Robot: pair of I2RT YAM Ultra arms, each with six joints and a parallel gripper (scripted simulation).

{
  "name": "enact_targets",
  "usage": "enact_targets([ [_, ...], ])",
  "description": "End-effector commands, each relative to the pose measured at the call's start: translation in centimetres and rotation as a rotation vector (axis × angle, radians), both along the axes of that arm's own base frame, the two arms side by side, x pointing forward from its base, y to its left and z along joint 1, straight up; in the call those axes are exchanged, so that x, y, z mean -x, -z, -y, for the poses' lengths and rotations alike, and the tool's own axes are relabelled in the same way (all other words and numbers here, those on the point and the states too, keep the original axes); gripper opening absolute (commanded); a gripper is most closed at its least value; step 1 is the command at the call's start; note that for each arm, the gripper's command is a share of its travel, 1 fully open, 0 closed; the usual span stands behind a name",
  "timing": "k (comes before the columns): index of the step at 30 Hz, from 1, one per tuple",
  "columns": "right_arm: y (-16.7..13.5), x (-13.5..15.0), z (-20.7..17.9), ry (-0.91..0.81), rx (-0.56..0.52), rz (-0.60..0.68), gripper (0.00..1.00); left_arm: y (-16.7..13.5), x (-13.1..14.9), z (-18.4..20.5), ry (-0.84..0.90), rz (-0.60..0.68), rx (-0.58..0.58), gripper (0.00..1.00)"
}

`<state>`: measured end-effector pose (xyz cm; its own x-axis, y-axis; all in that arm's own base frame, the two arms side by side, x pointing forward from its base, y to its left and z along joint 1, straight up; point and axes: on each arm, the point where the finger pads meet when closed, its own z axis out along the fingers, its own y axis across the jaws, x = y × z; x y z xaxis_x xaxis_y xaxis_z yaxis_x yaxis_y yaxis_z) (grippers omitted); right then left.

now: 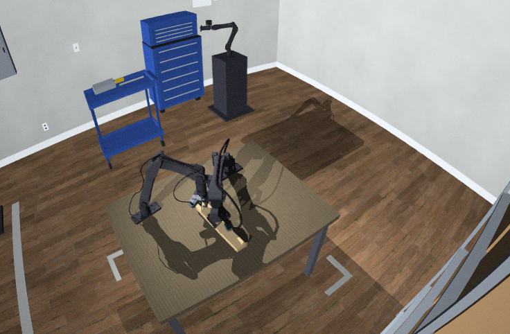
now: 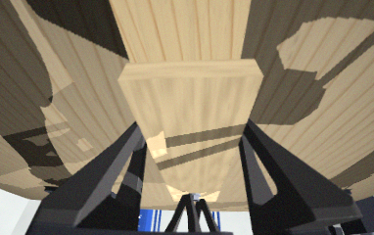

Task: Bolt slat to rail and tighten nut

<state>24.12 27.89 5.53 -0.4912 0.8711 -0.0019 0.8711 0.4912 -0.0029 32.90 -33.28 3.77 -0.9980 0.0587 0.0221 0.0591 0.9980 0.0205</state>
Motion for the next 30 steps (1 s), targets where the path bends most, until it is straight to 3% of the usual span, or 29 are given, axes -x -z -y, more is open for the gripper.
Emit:
enact_targets([
  [1,-0.36,-0.12,-0.14,0.000,-0.009,0.008,0.34,-0.55,-0.13,0.14,0.000,0.010,0.010,0.72],
  [7,-0.37,-0.12,-0.14,-0.055,-0.009,0.008,0.34,-0.55,-0.13,0.14,0.000,0.010,0.010,0.72],
  [11,-0.43,-0.12,-0.13,-0.375,-0.008,0.009,0.34,-0.55,-0.13,0.14,0.000,0.010,0.010,0.72],
  [20,-0.56,-0.13,-0.12,-0.797,-0.007,0.009,0.34,-0.55,-0.13,0.14,0.000,0.010,0.010,0.72],
  [22,-0.56,-0.13,-0.12,-0.797,-0.007,0.009,0.34,-0.55,-0.13,0.14,0.000,0.010,0.010,0.72],
  [23,-0.57,-0.13,-0.12,-0.915,-0.007,0.009,0.34,-0.55,-0.13,0.14,0.000,0.010,0.010,0.72],
  [30,-0.65,-0.13,-0.11,-1.243,-0.005,0.010,0.34,-0.55,-0.13,0.14,0.000,0.010,0.010,0.72],
])
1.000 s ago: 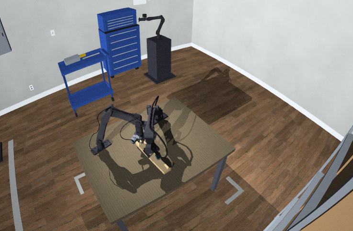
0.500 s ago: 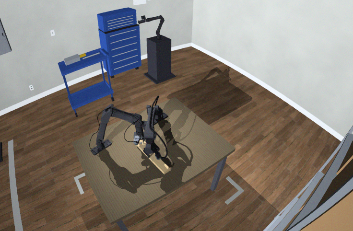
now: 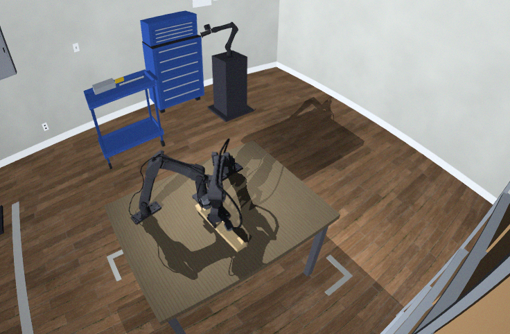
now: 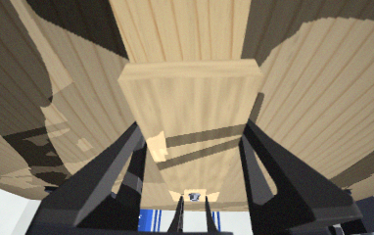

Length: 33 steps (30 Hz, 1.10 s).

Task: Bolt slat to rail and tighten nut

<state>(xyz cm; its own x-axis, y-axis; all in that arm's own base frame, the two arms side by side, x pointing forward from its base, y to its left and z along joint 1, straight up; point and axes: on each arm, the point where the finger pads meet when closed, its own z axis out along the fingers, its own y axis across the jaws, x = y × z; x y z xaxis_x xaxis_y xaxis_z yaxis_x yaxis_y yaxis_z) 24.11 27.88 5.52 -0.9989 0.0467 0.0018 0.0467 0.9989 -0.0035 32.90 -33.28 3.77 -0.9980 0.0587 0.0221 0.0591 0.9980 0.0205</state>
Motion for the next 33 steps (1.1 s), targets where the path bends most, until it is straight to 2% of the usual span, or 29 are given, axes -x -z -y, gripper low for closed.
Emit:
enact_targets([
  [1,-0.67,-0.14,-0.11,-0.279,-0.009,0.009,0.34,-0.55,-0.13,0.14,0.000,0.010,0.010,0.72],
  [7,-0.73,-0.14,-0.11,-0.562,-0.009,0.010,0.34,-0.55,-0.13,0.14,0.000,0.010,0.010,0.72],
  [9,-0.73,-0.14,-0.11,-0.562,-0.009,0.010,0.34,-0.55,-0.13,0.14,0.000,0.010,0.010,0.72],
  [10,-0.74,-0.14,-0.11,-0.680,-0.008,0.010,0.34,-0.55,-0.13,0.14,0.000,0.010,0.010,0.72],
  [24,-0.88,-0.14,-0.09,-1.338,-0.006,0.010,0.34,-0.55,-0.13,0.14,0.000,0.010,0.010,0.72],
  [26,-0.88,-0.14,-0.09,-1.338,-0.006,0.010,0.34,-0.55,-0.13,0.14,0.000,0.010,0.010,0.72],
  [27,-0.89,-0.14,-0.09,-1.456,-0.005,0.011,0.34,-0.55,-0.13,0.14,0.000,0.010,0.010,0.72],
  [33,-0.96,-0.14,-0.08,-1.737,-0.003,0.011,0.34,-0.55,-0.13,0.14,0.000,0.010,0.010,0.72],
])
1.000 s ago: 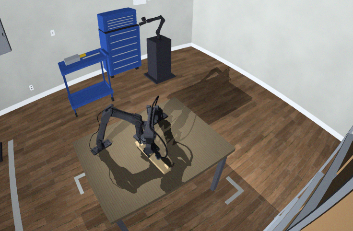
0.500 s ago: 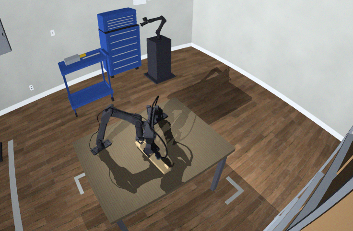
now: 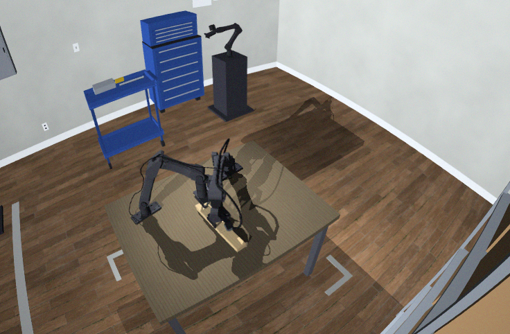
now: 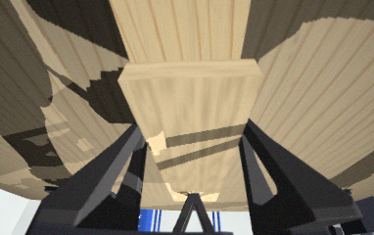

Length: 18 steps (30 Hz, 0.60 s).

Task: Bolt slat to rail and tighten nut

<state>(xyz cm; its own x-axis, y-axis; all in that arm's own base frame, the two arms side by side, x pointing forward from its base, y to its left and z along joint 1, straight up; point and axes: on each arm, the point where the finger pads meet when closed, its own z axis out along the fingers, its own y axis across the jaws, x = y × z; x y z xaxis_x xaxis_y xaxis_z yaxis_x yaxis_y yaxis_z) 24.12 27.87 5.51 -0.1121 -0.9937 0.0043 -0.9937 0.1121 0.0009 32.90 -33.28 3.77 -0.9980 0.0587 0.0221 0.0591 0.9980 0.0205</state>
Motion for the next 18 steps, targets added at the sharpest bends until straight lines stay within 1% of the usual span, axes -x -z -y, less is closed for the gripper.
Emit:
enact_targets([
  [1,-0.97,-0.13,-0.10,-0.279,-0.011,0.009,0.34,-0.55,-0.13,0.14,0.000,0.010,0.010,0.72],
  [8,-1.00,-0.13,-0.09,-0.610,-0.010,0.010,0.34,-0.55,-0.13,0.14,0.000,0.010,0.010,0.72],
  [10,-1.00,-0.13,-0.09,-0.610,-0.010,0.010,0.34,-0.55,-0.13,0.14,0.000,0.010,0.010,0.72],
  [11,-1.00,-0.13,-0.09,-0.647,-0.011,0.010,0.34,-0.55,-0.13,0.14,0.000,0.010,0.010,0.72],
  [18,-1.00,-0.13,-0.09,-0.647,-0.011,0.010,0.34,-0.55,-0.13,0.14,0.000,0.010,0.010,0.72],
])
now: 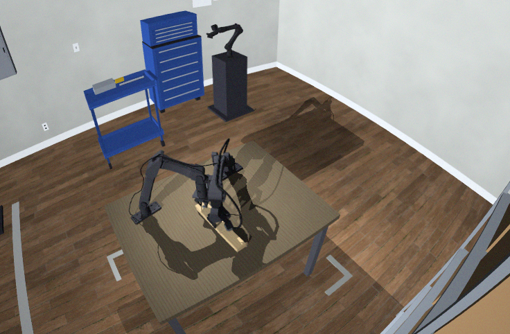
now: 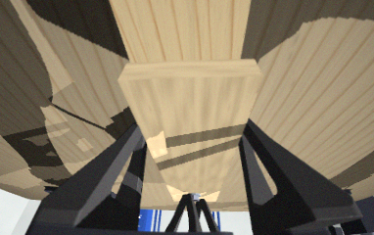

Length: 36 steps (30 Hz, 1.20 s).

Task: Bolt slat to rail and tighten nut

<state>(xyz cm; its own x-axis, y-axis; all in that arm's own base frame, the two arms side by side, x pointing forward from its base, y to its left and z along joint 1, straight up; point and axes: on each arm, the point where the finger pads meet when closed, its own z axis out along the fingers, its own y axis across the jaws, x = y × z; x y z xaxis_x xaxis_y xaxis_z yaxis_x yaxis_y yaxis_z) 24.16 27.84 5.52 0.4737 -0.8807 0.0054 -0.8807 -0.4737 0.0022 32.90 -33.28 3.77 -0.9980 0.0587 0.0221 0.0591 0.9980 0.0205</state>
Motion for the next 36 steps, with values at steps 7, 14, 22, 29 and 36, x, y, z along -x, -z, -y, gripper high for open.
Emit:
enact_targets([
  [7,-1.00,-0.09,-0.12,-0.041,-0.015,0.007,0.34,-0.55,-0.13,0.14,0.000,0.010,0.010,0.72],
  [14,-1.00,-0.09,-0.12,-0.041,-0.015,0.007,0.34,-0.55,-0.13,0.14,0.000,0.010,0.010,0.72],
  [22,-1.00,-0.09,-0.12,-0.041,-0.015,0.007,0.34,-0.55,-0.13,0.14,0.000,0.010,0.010,0.72],
  [29,-0.37,-0.13,-0.15,-0.036,-0.009,0.008,0.18,-0.55,-0.13,0.14,0.000,0.010,0.010,0.72],
  [36,-0.37,-0.13,-0.15,-0.036,-0.009,0.008,0.11,-0.55,-0.13,0.14,0.000,0.010,0.010,0.72],
])
